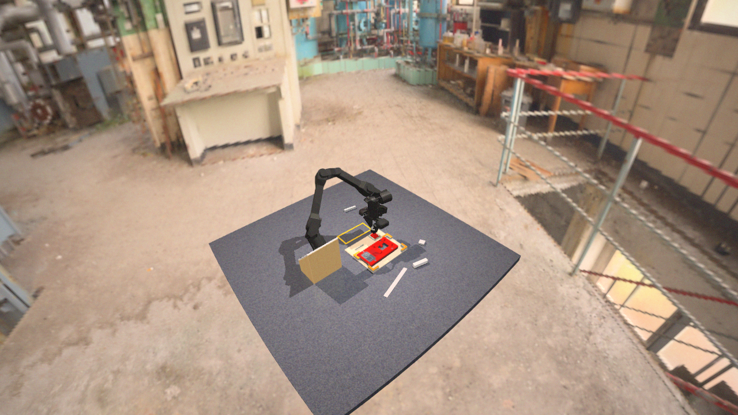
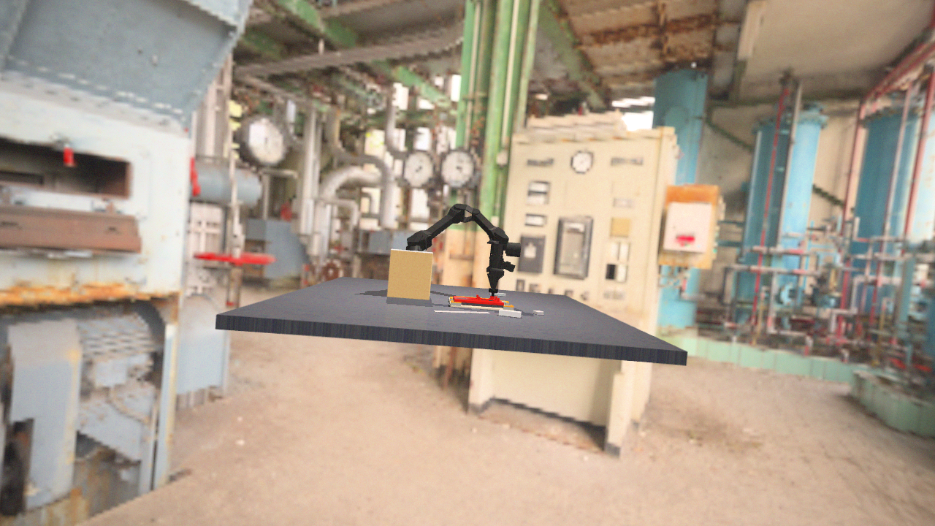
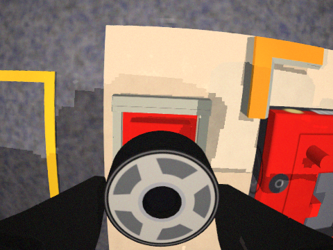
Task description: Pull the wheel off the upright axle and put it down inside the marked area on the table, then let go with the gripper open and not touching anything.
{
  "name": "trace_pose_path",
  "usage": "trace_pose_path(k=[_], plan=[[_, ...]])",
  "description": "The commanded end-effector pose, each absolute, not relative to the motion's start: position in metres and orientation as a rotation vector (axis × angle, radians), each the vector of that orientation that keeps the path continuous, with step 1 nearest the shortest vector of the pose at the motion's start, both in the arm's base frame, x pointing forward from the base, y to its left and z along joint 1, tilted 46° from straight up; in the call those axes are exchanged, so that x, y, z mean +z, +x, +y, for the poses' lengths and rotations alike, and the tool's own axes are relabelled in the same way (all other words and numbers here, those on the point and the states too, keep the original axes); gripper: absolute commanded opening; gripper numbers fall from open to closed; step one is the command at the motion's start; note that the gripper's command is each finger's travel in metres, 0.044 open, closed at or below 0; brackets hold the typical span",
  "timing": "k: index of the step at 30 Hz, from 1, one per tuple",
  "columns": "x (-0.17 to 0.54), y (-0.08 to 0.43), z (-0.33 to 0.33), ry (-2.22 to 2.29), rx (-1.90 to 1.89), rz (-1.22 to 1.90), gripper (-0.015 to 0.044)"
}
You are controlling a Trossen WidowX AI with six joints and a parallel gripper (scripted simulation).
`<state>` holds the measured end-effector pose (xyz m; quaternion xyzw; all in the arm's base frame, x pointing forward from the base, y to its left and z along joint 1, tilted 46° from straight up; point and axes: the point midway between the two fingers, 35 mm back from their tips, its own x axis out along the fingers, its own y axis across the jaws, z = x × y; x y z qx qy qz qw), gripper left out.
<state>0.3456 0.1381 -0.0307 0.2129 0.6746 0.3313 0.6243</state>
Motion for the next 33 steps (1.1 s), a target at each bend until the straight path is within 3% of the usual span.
trace_pose_path(k=[1,33], plan=[[-0.0285,0.3473,0.1359,0.487,0.761,1.543,0.0000],[-0.0212,0.3484,0.1283,0.490,0.760,1.541,0.0000]])
